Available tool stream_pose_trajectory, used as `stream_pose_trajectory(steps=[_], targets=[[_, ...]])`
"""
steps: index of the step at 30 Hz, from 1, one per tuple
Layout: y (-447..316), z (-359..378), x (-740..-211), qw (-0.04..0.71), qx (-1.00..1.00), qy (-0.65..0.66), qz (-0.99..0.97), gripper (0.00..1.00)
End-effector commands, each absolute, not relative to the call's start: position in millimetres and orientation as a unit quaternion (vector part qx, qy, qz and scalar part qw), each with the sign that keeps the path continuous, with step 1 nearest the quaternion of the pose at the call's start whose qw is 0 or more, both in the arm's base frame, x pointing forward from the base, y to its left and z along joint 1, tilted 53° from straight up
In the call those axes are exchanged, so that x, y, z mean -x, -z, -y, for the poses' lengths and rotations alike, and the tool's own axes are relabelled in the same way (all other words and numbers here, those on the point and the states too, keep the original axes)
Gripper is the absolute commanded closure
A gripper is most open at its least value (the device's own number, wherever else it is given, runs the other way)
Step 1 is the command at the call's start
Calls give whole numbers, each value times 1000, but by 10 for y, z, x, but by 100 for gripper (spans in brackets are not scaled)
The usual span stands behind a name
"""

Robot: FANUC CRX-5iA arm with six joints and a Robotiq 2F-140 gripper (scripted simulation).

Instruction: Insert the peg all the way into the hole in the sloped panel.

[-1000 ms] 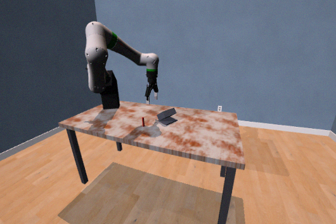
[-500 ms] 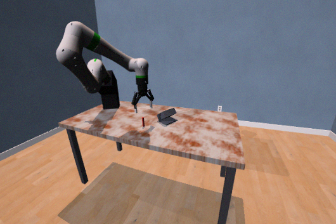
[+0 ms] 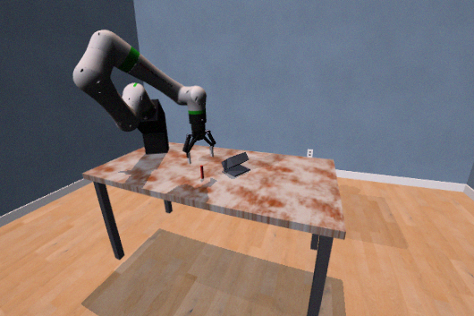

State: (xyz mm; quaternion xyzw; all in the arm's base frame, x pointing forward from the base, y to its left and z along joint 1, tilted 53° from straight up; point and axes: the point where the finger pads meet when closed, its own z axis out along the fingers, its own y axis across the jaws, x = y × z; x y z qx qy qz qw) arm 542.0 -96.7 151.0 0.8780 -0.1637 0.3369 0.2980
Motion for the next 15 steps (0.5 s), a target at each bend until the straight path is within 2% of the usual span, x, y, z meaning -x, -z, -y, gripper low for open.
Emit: stream_pose_trajectory(steps=[1,15], targets=[[-1491,986,-5439,298,-878,-337,164,0],[-1365,1123,-5549,298,-878,-337,164,0]])
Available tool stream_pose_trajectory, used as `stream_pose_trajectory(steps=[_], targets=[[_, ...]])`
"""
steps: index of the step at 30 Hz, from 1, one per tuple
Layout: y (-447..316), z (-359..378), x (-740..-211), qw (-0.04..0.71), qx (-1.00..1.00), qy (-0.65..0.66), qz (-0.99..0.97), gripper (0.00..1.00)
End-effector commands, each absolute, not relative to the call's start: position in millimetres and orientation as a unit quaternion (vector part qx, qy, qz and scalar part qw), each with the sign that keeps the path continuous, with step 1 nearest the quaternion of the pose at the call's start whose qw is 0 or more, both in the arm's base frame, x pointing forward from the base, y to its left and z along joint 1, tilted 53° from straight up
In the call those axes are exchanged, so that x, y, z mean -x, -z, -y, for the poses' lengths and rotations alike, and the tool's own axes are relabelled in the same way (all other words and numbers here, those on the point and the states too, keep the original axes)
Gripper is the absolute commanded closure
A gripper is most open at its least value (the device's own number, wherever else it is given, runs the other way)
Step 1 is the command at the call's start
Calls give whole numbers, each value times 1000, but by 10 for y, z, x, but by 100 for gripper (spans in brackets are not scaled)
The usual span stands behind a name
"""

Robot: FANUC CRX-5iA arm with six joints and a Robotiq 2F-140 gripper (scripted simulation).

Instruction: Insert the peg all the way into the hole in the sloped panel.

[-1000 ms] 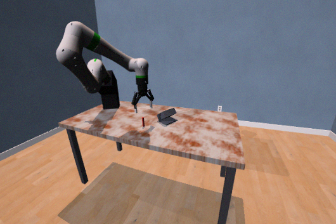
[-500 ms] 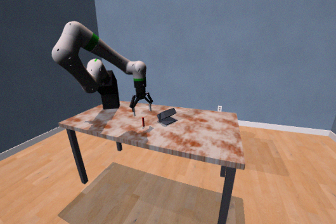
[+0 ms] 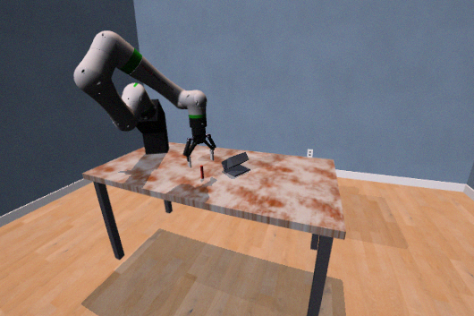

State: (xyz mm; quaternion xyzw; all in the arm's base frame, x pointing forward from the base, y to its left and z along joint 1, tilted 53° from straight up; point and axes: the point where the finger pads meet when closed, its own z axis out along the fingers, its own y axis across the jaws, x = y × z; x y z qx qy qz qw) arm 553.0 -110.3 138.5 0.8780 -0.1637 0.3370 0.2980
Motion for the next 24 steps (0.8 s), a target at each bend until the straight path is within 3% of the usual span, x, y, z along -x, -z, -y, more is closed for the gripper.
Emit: stream_pose_trajectory(steps=[1,24], targets=[[-1356,1133,-5557,298,-878,-337,164,0],[-1196,1301,-5685,298,-878,-337,164,0]])
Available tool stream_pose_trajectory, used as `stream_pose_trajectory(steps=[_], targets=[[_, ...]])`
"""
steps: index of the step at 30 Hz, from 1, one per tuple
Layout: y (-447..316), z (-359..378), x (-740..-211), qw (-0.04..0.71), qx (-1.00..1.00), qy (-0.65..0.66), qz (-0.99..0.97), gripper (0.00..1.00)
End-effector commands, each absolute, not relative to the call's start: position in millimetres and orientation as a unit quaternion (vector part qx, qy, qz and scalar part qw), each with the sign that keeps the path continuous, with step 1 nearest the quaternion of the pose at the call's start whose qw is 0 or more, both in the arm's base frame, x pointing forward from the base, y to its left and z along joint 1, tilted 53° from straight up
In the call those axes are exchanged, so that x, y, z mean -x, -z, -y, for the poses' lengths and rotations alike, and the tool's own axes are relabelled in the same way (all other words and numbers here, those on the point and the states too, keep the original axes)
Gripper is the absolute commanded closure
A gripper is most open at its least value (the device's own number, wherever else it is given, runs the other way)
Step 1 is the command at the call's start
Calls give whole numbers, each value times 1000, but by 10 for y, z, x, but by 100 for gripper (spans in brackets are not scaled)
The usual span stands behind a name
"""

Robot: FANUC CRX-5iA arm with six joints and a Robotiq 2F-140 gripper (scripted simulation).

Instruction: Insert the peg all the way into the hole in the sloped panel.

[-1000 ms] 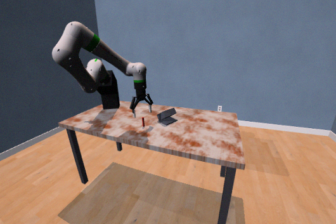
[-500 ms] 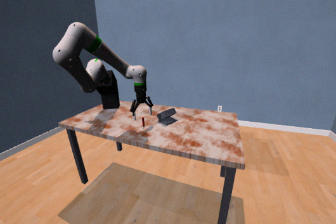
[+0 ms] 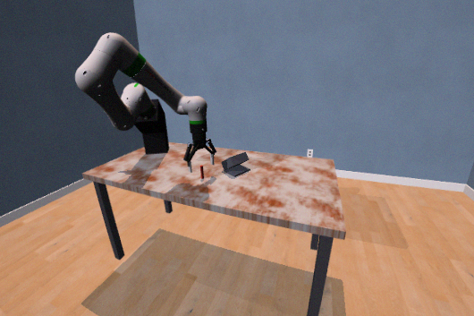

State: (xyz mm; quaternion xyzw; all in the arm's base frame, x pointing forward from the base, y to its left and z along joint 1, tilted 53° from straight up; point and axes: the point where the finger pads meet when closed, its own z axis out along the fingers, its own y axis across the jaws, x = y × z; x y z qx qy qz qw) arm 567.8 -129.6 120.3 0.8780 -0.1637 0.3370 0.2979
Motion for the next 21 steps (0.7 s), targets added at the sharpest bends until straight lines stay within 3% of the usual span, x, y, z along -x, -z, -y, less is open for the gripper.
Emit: stream_pose_trajectory(steps=[1,21], targets=[[-1192,1305,-5688,298,-878,-337,164,0],[-1199,1297,-5682,298,-878,-337,164,32]])
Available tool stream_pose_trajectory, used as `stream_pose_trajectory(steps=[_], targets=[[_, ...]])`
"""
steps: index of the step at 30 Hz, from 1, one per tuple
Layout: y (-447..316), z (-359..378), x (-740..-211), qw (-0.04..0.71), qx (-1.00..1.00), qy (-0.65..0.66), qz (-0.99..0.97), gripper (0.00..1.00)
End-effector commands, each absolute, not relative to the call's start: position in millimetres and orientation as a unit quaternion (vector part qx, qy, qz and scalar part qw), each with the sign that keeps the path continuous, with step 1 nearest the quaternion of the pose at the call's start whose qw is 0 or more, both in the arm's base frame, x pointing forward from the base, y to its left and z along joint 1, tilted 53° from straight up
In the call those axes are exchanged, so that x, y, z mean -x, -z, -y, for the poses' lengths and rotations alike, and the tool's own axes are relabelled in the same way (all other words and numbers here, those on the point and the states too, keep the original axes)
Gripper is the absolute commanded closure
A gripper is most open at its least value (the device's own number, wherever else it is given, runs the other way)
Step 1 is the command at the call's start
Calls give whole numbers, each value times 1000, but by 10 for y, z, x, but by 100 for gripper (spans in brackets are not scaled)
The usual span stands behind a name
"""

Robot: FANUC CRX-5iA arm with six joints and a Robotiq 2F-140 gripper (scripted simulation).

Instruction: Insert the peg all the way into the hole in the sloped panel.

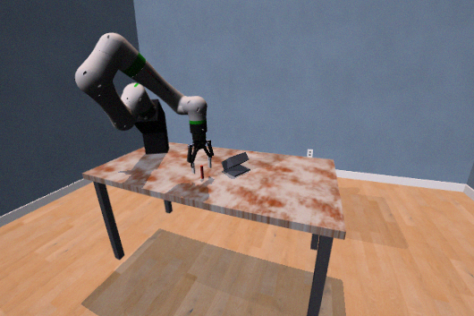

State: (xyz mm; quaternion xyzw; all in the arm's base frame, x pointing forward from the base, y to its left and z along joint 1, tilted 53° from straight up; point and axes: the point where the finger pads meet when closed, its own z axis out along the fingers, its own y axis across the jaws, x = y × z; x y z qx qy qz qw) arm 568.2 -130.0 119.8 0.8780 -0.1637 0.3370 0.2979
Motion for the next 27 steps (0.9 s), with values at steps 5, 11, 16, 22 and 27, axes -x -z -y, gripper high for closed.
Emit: stream_pose_trajectory(steps=[5,11,16,22,27], targets=[[-1199,1297,-5682,298,-878,-337,164,41],[-1199,1297,-5682,298,-878,-337,164,48],[-1199,1297,-5682,298,-878,-337,164,57],[-1199,1297,-5682,298,-878,-337,164,68],[-1199,1297,-5682,298,-878,-337,164,73]])
